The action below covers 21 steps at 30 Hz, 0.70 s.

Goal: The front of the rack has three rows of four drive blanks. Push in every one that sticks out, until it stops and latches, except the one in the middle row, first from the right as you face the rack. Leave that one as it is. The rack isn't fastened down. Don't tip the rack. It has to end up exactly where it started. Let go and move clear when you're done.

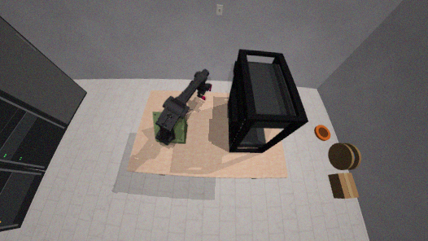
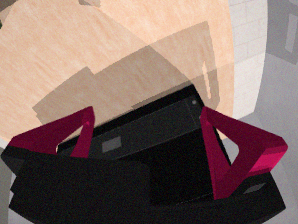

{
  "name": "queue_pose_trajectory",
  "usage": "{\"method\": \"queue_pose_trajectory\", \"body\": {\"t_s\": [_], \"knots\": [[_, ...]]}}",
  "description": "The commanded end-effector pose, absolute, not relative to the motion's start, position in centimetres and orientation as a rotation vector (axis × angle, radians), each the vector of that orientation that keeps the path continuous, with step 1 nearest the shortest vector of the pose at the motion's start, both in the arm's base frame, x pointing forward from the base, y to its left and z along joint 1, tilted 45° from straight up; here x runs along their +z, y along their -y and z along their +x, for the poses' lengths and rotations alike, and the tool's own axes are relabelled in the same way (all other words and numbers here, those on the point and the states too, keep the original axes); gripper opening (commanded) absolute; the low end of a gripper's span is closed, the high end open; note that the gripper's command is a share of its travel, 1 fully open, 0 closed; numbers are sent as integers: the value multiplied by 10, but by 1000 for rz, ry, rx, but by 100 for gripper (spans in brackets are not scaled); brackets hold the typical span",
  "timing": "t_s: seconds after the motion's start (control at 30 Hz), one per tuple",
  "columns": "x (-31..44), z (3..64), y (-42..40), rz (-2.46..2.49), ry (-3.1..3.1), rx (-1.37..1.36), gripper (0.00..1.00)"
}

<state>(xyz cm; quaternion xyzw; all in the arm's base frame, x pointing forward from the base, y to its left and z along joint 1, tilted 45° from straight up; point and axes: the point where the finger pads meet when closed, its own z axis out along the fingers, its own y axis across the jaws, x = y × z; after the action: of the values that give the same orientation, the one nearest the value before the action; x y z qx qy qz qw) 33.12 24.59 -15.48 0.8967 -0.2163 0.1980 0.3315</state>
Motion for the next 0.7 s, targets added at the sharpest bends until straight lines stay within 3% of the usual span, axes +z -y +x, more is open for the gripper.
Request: {"method": "queue_pose_trajectory", "body": {"t_s": [0.0, 0.67], "knots": [[-148, 328, -250, 2358, 588, 553, 100], [-138, 333, -262, 2392, 731, 690, 100]]}}
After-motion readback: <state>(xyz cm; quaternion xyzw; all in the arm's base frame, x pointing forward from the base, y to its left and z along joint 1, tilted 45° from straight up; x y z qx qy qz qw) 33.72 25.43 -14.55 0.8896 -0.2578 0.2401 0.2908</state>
